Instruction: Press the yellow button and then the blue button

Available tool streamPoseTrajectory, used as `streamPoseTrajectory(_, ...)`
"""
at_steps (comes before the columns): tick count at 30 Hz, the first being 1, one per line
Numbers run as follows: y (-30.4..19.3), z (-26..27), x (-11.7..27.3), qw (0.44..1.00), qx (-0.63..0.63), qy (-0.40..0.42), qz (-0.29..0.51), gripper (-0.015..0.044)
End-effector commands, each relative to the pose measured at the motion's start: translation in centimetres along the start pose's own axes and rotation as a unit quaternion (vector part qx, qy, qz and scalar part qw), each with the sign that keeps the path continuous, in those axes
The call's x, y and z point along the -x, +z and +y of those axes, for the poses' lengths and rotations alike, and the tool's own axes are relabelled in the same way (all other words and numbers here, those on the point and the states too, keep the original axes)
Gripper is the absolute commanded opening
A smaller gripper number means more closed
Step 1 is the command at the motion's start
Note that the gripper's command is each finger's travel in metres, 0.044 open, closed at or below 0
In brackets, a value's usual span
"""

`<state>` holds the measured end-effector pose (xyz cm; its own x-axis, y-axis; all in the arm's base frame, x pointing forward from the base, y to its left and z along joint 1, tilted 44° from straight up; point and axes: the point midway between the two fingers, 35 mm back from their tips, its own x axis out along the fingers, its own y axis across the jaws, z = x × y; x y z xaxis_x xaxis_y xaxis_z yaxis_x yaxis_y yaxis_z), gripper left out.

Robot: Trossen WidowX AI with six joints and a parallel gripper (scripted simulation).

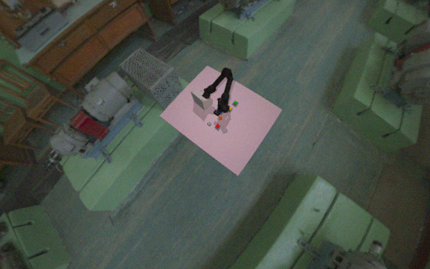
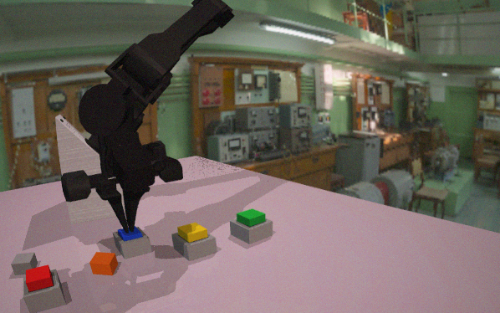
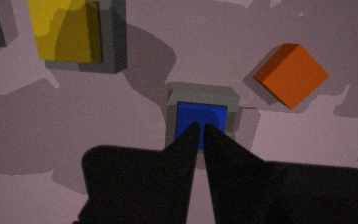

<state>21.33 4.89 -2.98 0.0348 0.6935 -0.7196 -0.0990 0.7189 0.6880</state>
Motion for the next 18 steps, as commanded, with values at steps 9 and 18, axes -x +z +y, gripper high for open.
streamPoseTrajectory(9,1.6,2.2,4.1,1.000,-0.002,-0.006,0.001,0.0099)
streamPoseTrajectory(18,3.6,19.3,9.2,1.000,-0.001,0.001,-0.002,0.0335)
